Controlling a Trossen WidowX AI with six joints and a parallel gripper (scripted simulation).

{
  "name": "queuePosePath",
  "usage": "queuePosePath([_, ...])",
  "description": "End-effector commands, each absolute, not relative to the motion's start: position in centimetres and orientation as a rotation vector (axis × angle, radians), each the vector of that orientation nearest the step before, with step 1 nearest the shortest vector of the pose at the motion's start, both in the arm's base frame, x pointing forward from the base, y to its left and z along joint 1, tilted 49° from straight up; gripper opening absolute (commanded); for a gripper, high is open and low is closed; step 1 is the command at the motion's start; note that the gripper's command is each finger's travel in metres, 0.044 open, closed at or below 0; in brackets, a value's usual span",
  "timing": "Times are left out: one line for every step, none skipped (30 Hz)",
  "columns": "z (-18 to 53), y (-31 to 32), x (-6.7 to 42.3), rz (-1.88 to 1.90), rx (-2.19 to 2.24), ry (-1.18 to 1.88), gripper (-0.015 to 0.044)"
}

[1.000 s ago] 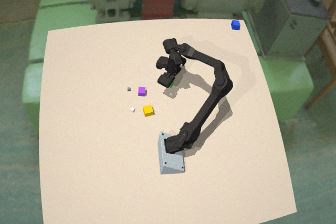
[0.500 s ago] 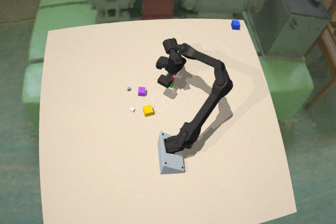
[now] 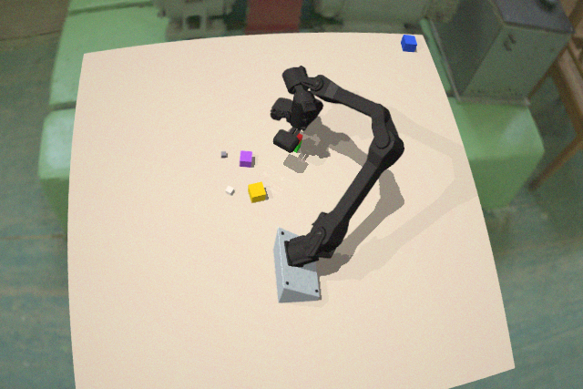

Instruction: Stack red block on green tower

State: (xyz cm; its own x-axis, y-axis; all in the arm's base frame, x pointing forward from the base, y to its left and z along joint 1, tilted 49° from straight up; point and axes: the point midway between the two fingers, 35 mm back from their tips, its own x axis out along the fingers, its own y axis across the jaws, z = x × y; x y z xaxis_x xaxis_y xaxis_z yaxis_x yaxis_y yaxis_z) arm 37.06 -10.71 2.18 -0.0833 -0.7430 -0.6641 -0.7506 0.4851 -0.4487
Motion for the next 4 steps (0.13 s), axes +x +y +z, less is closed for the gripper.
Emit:
queuePosePath([2.16, -10.73, 37.07, 0.010, -1.255, 1.820, 0.0440])
queuePosePath([2.16, -10.73, 37.07, 0.010, -1.255, 1.820, 0.0440])
queuePosePath([2.16, -10.73, 37.07, 0.010, -1.255, 1.820, 0.0440])
queuePosePath([2.16, -10.73, 37.07, 0.010, -1.255, 1.820, 0.0440])
